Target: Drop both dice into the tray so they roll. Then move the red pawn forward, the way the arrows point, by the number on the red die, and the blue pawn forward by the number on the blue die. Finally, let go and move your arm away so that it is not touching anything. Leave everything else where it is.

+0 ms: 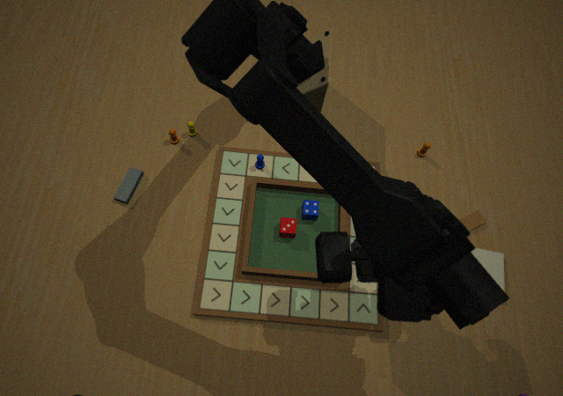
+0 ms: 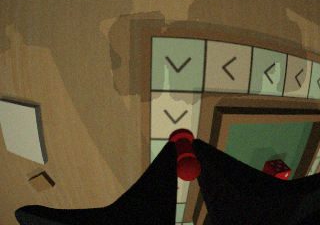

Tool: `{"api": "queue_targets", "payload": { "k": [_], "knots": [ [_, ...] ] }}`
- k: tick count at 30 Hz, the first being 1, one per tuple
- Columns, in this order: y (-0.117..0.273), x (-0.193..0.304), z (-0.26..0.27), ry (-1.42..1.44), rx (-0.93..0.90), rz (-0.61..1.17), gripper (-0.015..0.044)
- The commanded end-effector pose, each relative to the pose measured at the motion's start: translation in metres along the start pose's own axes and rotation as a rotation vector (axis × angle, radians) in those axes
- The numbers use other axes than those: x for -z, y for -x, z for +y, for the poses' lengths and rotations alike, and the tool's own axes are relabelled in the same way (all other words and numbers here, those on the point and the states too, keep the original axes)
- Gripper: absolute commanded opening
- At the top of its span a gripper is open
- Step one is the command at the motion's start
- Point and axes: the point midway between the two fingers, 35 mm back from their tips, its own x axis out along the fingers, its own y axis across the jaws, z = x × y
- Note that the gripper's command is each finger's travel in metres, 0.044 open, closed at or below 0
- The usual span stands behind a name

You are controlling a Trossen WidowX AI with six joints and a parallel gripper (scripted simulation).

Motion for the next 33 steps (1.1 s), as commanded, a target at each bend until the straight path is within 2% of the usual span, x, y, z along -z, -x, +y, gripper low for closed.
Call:
{"api": "queue_targets", "payload": {
  "k": [1, 4, 22, 33],
  "knots": [
    [-0.016, 0.001, 0.000, 0.002, 0.003, 0.006, 0.0000],
    [-0.031, 0.002, -0.001, 0.002, 0.004, 0.006, 0.0000],
    [-0.049, 0.002, -0.001, 0.002, 0.005, 0.006, 0.0000],
    [-0.043, 0.001, 0.000, -0.004, -0.001, 0.003, 0.0289]
  ]
}}
